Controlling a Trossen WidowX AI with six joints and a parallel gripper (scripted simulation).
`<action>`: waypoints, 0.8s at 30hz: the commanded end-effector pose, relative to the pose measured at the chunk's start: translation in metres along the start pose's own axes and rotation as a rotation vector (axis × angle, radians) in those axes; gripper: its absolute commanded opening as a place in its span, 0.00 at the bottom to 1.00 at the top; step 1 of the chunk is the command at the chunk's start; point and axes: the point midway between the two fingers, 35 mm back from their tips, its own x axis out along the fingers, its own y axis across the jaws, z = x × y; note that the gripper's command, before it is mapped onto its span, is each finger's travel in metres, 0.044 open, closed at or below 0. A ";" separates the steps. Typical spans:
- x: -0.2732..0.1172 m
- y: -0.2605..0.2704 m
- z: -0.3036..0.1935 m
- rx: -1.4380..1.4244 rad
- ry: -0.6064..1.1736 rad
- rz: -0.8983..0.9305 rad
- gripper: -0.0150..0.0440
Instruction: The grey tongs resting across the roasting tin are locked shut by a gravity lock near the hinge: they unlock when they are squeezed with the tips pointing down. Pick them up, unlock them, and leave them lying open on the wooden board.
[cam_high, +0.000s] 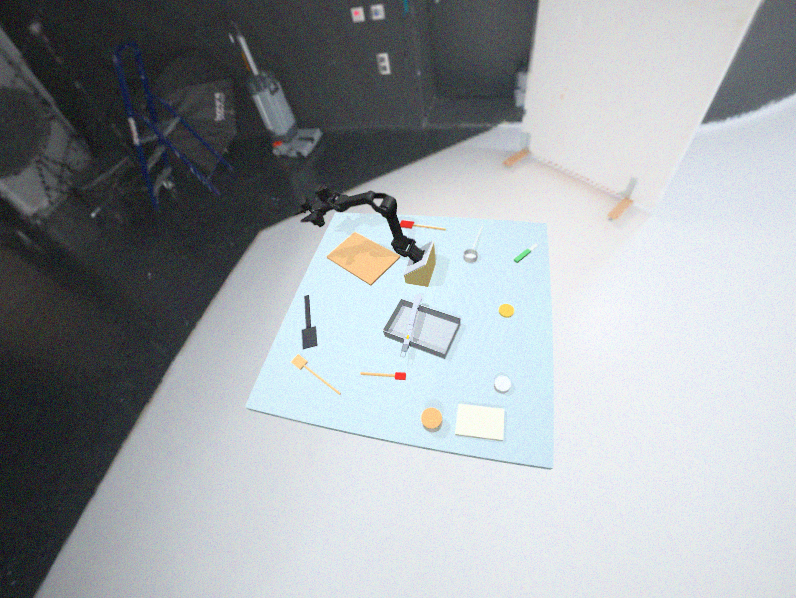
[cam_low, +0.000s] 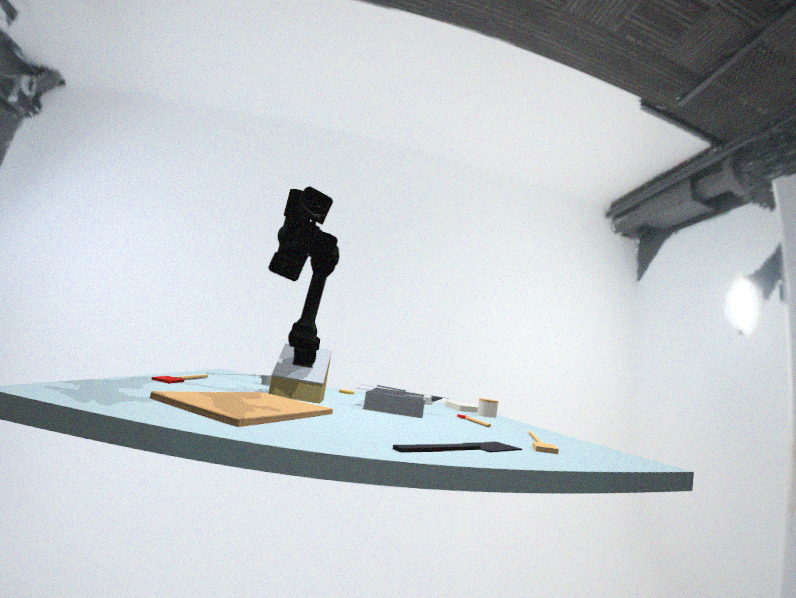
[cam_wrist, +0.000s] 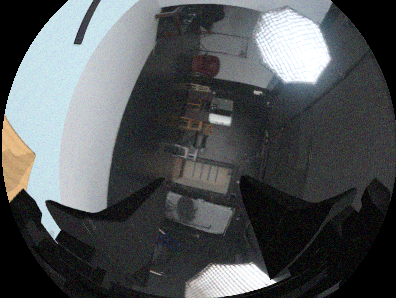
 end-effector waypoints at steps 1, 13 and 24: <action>0.027 0.033 0.025 0.259 -0.080 0.072 0.69; 0.064 0.100 0.148 0.755 -0.323 0.359 0.69; 0.055 0.129 0.267 1.051 -0.477 0.672 0.69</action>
